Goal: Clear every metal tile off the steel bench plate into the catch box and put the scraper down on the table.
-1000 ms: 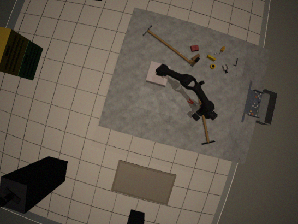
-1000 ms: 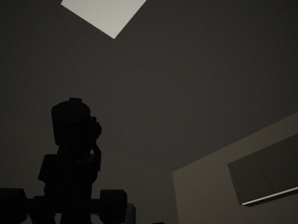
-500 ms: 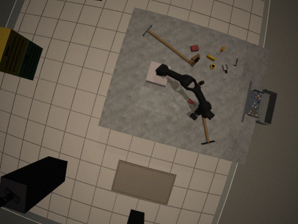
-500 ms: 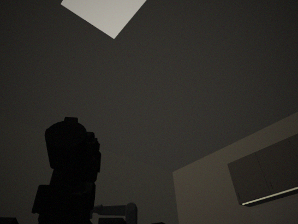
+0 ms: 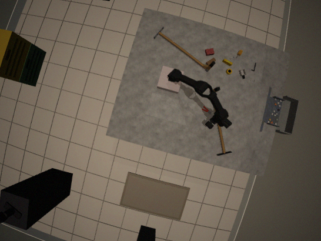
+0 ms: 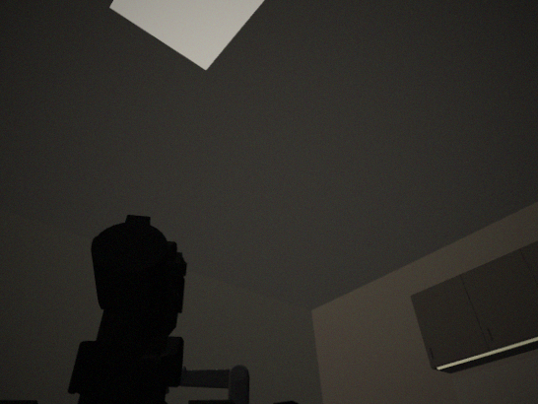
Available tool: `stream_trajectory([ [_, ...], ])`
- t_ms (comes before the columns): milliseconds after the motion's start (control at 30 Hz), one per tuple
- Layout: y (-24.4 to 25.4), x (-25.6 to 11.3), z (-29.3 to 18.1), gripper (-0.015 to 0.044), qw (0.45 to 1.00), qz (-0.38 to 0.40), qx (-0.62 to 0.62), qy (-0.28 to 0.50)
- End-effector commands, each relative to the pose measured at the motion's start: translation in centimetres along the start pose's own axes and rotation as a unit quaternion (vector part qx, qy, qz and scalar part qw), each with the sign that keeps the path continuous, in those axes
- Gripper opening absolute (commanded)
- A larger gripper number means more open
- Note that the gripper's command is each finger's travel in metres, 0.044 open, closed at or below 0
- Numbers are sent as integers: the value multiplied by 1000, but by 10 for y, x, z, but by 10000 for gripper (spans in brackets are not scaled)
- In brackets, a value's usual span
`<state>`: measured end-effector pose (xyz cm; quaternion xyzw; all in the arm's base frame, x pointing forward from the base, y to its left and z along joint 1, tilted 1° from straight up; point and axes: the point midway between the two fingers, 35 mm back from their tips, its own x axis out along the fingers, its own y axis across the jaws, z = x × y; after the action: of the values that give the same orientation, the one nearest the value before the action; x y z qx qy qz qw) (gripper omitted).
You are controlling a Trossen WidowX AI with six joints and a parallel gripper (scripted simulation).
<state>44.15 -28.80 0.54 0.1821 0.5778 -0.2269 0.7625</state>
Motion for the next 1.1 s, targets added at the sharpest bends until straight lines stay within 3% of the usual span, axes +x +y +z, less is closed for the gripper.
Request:
stream_trajectory([
  [0,3,1,3,0,1000,1,1,-2],
  [1067,29,4,21,0,1000,3,1,-15],
])
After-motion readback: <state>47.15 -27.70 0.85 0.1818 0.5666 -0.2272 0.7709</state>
